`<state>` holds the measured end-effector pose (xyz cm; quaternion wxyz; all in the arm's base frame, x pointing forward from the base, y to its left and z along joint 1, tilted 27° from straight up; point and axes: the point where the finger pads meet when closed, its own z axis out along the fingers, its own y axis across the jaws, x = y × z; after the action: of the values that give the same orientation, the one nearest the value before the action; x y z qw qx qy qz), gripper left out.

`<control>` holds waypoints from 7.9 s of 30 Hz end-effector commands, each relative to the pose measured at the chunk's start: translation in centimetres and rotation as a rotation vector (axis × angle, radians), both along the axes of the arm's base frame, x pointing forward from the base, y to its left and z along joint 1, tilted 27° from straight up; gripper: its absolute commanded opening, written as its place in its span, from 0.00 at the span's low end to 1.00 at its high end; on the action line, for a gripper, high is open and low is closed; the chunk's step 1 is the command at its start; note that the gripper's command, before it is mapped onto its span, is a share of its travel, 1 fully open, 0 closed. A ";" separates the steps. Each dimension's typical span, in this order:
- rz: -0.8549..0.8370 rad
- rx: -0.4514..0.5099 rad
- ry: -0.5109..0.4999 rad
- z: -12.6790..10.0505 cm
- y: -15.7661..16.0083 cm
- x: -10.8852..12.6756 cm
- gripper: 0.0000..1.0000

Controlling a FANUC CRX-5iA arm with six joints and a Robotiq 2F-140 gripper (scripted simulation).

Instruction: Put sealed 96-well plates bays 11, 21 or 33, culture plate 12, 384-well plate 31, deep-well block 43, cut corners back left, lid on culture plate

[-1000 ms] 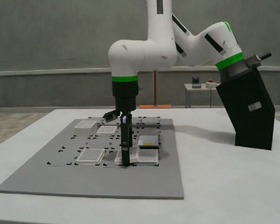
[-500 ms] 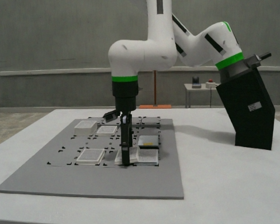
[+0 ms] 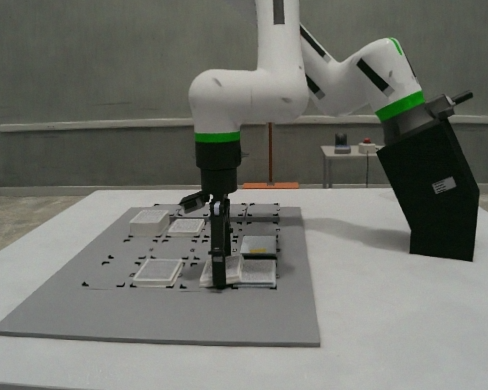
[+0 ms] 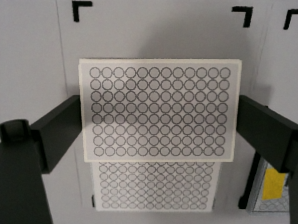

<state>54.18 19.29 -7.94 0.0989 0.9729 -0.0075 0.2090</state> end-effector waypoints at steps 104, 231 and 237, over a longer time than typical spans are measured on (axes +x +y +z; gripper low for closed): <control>-0.021 0.011 -0.006 6.1 1.2 -0.9 0.10; -0.021 0.011 -0.006 2.1 0.2 3.0 0.10; -0.021 0.011 -0.006 2.1 0.2 3.0 0.10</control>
<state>57.15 19.43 -5.95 0.0963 0.9727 -0.0196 0.2102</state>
